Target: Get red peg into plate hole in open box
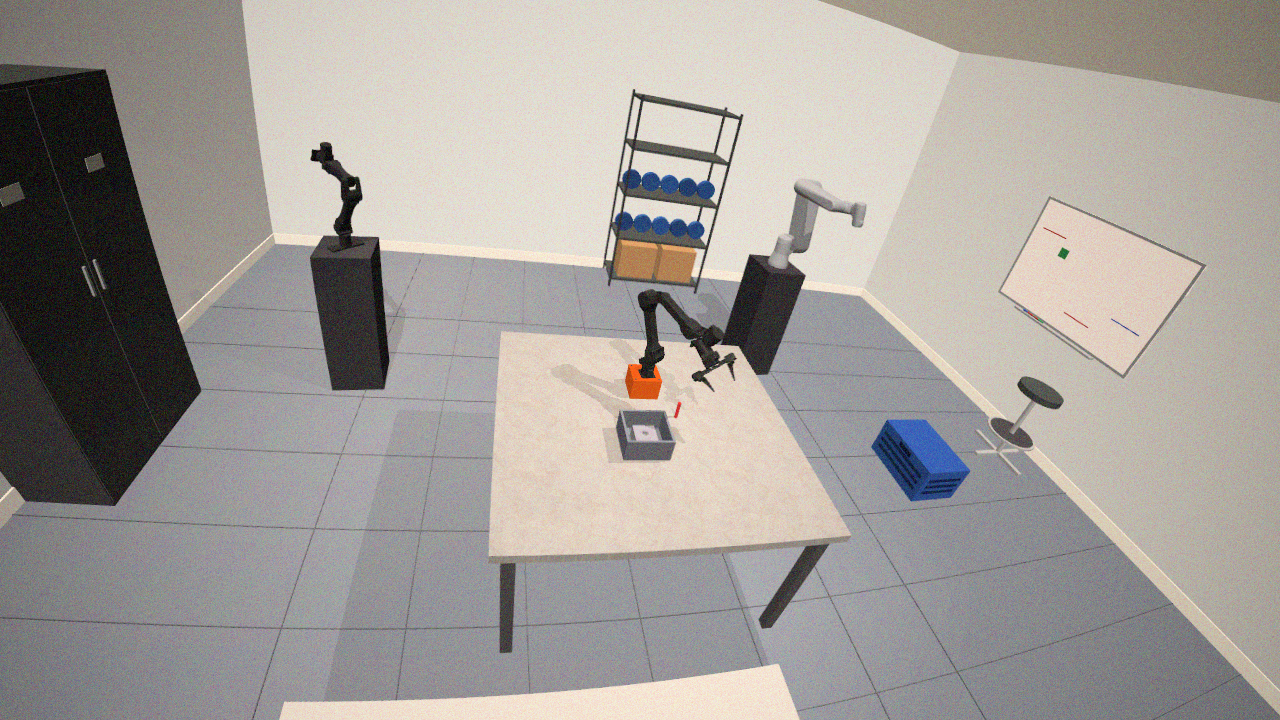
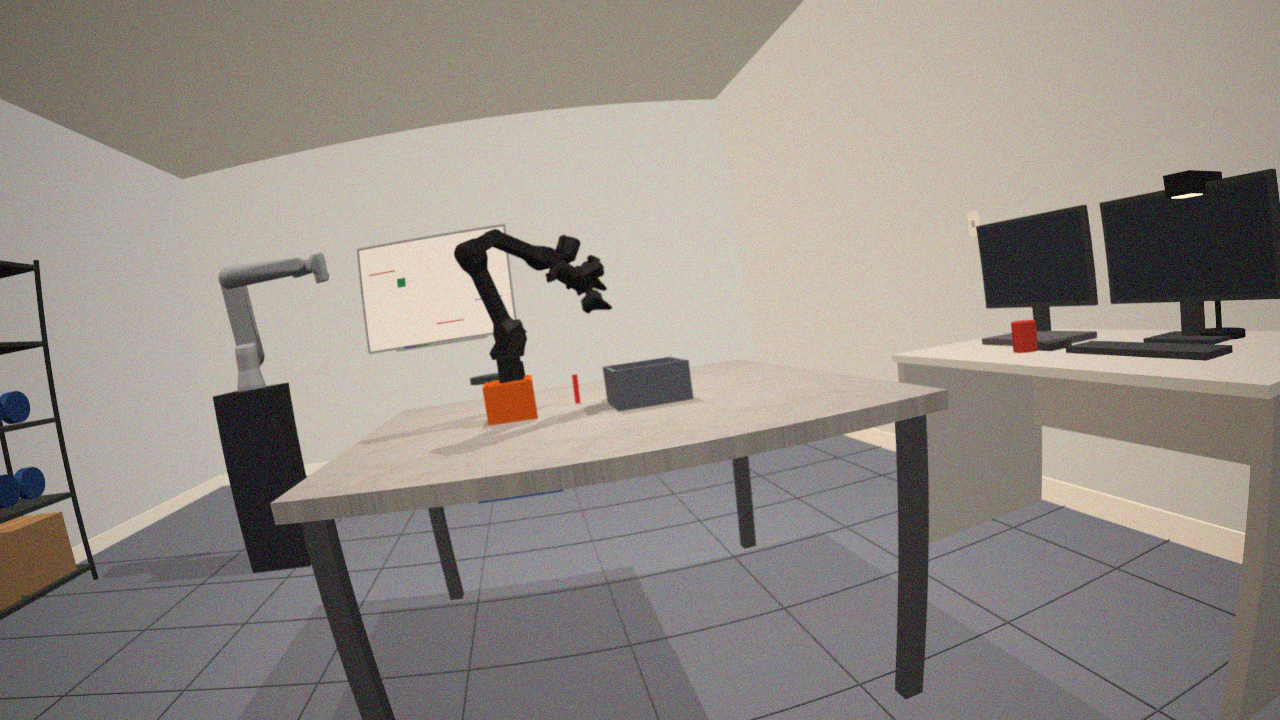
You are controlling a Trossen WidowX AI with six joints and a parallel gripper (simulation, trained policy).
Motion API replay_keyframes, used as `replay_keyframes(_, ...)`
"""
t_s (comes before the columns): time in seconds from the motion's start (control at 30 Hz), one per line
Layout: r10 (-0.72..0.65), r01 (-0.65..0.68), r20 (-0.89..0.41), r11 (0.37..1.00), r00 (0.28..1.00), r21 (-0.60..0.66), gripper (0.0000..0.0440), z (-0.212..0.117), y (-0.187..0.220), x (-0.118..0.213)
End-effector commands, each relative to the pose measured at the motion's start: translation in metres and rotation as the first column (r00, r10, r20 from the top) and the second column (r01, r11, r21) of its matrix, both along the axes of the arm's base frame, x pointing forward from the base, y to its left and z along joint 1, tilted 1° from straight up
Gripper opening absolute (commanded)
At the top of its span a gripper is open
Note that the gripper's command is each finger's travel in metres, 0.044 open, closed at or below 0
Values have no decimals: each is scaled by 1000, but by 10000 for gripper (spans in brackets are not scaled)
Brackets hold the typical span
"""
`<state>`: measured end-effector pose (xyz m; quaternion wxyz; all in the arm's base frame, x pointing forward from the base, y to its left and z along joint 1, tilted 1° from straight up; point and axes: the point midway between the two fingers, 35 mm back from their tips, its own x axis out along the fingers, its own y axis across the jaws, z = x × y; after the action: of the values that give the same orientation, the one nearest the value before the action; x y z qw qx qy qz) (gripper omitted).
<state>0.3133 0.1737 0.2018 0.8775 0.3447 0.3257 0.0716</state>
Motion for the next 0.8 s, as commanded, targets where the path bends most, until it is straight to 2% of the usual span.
replay_keyframes(0.0,-43,36,-121,997,992,-62,440,-5,-18,-13)
replay_keyframes(0.27,-122,65,-361,984,925,-166,440,-16,-43,-49)
replay_keyframes(0.5,-200,73,-537,966,819,-248,440,-25,-59,-83)
replay_keyframes(0.77,-293,64,-663,936,689,-346,440,-43,-70,-109)
